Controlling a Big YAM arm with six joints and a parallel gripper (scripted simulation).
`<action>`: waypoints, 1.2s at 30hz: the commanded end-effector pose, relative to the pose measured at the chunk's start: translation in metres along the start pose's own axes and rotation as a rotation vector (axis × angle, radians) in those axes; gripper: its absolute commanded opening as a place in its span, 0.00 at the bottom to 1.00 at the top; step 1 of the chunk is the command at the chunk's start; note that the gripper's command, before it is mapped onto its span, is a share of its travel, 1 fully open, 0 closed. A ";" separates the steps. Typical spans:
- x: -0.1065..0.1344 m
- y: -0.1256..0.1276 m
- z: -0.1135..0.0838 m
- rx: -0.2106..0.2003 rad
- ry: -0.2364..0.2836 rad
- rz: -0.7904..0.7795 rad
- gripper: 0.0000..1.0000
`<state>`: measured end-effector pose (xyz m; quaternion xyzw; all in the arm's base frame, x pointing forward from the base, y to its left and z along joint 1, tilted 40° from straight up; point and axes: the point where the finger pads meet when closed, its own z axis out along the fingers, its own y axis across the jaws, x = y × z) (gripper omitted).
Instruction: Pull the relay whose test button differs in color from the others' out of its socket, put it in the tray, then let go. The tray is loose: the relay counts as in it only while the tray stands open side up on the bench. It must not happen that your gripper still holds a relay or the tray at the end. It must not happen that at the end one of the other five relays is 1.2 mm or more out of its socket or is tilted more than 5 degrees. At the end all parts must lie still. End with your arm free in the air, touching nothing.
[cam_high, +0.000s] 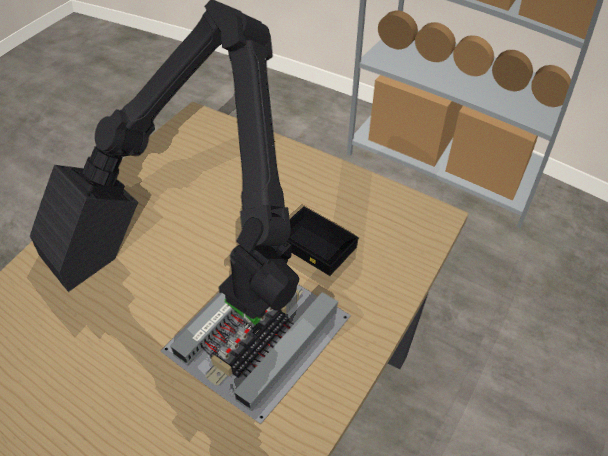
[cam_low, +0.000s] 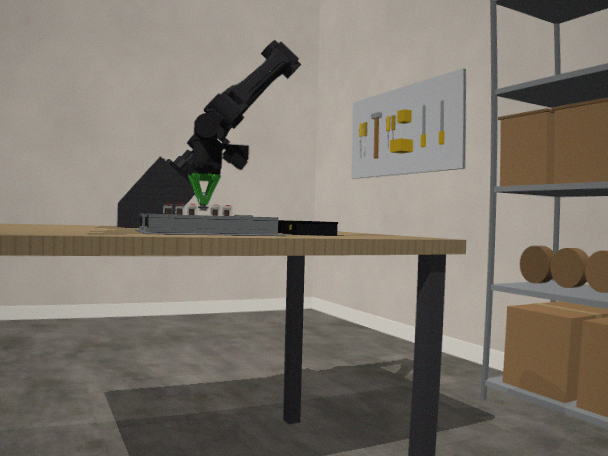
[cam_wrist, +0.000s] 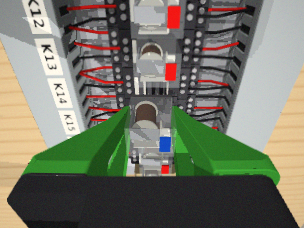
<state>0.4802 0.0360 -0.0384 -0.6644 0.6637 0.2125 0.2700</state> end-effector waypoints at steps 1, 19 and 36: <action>-0.002 -0.024 -0.024 0.050 0.006 -0.026 0.00; -0.001 -0.026 -0.073 0.060 0.011 -0.026 0.00; -0.005 -0.026 -0.082 0.052 0.011 -0.034 0.00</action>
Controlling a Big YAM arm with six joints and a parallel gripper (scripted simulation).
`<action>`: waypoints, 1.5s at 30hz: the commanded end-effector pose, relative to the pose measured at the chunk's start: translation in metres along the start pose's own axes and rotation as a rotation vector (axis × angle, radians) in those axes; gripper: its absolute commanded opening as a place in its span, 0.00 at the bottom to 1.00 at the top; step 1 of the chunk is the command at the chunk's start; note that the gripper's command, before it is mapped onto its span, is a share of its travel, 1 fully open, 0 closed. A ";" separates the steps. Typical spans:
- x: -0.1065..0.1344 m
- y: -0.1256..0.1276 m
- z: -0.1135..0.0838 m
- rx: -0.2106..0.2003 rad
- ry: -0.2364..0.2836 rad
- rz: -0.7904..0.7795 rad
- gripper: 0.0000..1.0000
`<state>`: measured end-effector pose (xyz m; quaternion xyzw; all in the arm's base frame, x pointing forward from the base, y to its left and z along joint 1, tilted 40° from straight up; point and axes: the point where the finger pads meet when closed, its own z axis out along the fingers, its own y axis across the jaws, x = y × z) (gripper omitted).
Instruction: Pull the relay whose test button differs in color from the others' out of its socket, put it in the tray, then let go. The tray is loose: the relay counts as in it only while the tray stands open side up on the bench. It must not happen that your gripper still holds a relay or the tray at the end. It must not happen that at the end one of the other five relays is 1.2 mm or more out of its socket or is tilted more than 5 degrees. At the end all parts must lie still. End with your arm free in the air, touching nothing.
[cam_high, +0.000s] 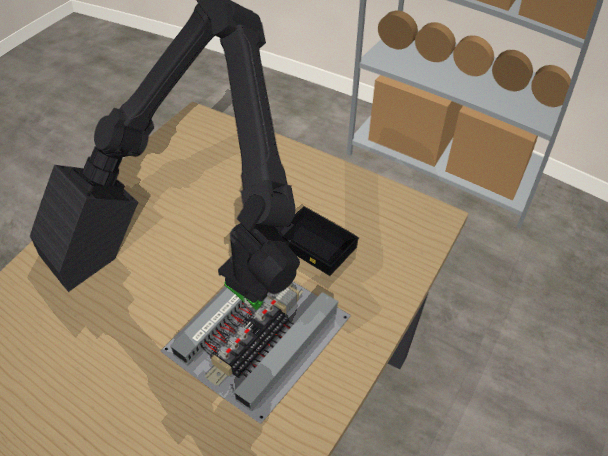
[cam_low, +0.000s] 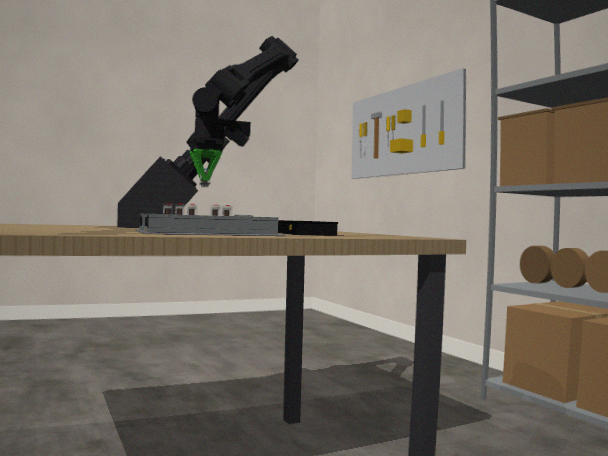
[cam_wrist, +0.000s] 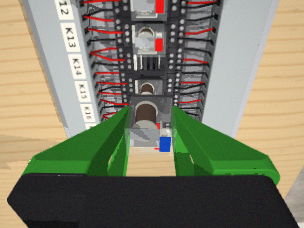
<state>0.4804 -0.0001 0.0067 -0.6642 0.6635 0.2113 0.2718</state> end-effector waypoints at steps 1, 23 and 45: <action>-0.004 -0.022 -0.023 0.046 0.012 -0.032 0.00; -0.003 -0.020 -0.018 0.036 0.009 -0.026 0.00; -0.023 -0.011 -0.013 0.022 0.005 -0.021 0.00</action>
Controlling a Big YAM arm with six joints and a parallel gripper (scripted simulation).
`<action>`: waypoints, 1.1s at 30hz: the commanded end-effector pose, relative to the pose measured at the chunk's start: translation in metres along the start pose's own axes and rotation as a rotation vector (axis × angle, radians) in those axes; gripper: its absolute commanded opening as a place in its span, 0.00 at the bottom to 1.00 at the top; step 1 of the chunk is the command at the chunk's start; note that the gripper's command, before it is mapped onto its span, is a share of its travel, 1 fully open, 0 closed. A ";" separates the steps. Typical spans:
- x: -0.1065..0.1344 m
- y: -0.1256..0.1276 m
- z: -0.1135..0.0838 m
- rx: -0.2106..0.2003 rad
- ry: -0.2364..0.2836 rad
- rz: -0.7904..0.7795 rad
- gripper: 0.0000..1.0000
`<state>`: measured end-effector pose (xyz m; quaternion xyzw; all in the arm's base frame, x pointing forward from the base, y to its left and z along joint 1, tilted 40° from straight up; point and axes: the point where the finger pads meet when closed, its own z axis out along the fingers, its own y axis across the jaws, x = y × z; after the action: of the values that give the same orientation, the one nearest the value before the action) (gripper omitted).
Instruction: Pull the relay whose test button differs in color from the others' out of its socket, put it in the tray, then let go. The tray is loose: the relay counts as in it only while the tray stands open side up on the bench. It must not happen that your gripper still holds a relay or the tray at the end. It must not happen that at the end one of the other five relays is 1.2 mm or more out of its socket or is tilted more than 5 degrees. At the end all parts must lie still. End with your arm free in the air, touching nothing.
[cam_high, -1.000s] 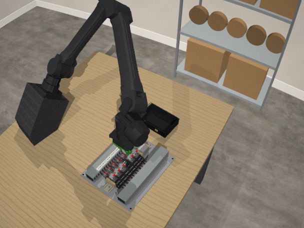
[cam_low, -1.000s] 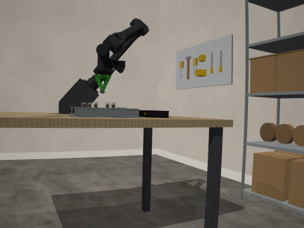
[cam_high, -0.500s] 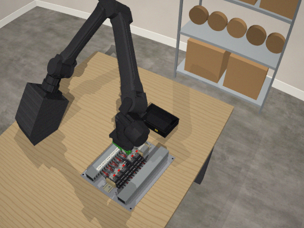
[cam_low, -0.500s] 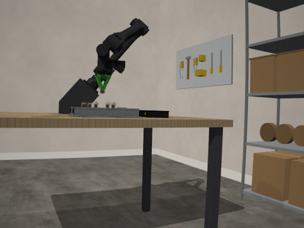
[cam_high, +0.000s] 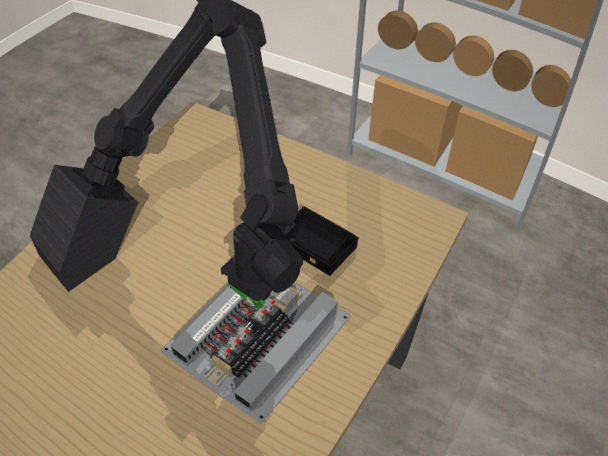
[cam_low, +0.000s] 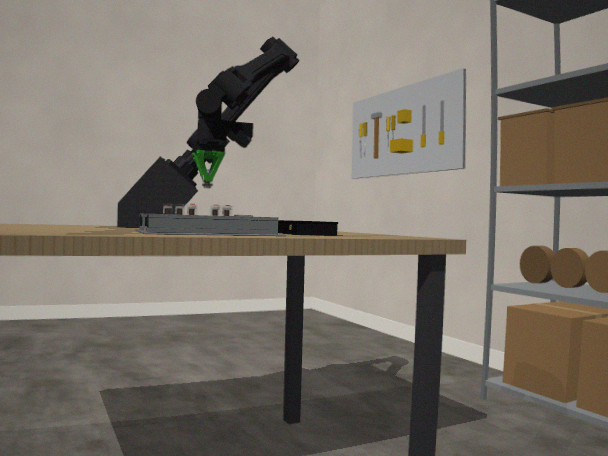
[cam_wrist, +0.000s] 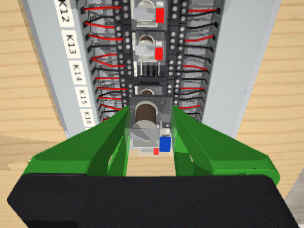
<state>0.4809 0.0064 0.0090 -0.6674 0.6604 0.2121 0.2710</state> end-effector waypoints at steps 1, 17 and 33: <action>-0.019 -0.009 -0.015 0.026 0.004 -0.012 0.00; -0.069 0.003 -0.011 0.030 0.001 -0.014 0.00; -0.153 0.017 -0.010 0.031 0.000 -0.015 0.00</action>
<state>0.4559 0.1076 0.0924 -0.6761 0.6521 0.2095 0.2715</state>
